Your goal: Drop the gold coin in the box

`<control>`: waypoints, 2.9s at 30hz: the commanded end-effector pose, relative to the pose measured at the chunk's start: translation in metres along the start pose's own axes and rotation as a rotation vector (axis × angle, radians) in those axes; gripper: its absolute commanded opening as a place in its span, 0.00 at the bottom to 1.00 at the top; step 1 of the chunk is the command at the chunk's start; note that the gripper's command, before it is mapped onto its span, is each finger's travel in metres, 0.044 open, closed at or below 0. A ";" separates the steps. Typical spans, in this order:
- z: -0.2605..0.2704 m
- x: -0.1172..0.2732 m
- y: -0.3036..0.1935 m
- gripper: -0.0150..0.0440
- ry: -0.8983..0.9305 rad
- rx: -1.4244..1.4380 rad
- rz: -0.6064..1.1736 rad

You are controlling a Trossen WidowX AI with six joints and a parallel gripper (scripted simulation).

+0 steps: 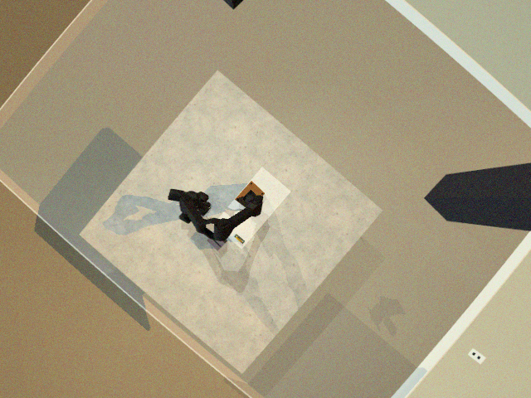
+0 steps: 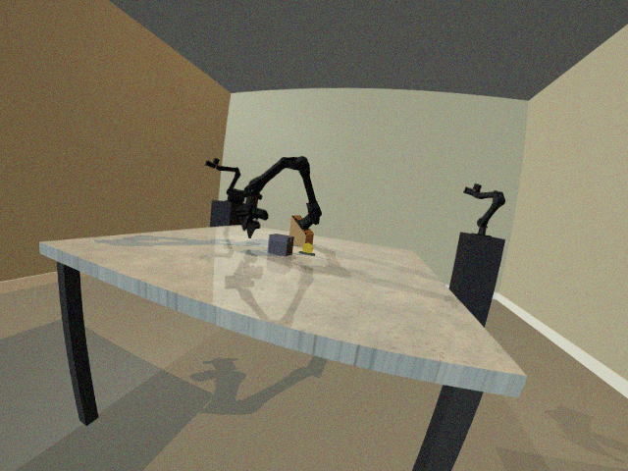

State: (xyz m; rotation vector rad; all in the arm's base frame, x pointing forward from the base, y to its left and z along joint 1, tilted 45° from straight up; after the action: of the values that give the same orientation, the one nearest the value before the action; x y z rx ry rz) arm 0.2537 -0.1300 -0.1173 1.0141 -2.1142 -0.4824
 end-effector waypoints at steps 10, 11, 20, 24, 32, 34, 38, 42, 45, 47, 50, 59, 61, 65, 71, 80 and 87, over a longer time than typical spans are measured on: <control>-0.092 -0.001 0.073 0.53 0.213 -0.090 -0.040; -0.100 -0.002 0.085 0.53 0.236 -0.099 -0.041; -0.148 -0.004 0.199 0.53 0.433 -0.166 -0.012; -0.156 -0.002 0.251 0.53 0.508 -0.188 0.018; -0.154 0.001 0.269 0.53 0.531 -0.195 0.030; -0.153 -0.001 0.268 0.53 0.531 -0.195 0.031; -0.137 -0.028 0.269 0.53 0.530 -0.195 0.030; -0.136 -0.030 0.270 0.53 0.530 -0.195 0.029; -0.128 -0.041 0.270 0.53 0.529 -0.195 0.029; -0.128 -0.042 0.270 0.53 0.529 -0.195 0.029; -0.127 -0.044 0.270 0.53 0.529 -0.195 0.029; -0.120 -0.057 0.269 0.53 0.531 -0.194 0.030; -0.118 -0.059 0.269 0.53 0.531 -0.193 0.030; -0.115 -0.065 0.269 0.53 0.533 -0.192 0.030; -0.110 -0.073 0.270 0.53 0.532 -0.193 0.029; -0.102 -0.085 0.271 0.53 0.529 -0.195 0.028; -0.100 -0.088 0.271 0.39 0.528 -0.195 0.027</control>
State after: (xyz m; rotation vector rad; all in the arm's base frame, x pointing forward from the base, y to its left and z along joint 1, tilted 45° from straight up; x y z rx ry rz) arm 0.2276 0.1033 0.0734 0.8871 -1.5851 -0.3418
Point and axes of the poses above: the point midway between the two fingers, 35 mm back from their tips, its own x axis back along the fingers, its own z axis across the jaws, y = z × x, the point moved 4 cm from there along x, back along the fingers, and after that the axes turned 15 degrees about x, right-handed, at the moved point
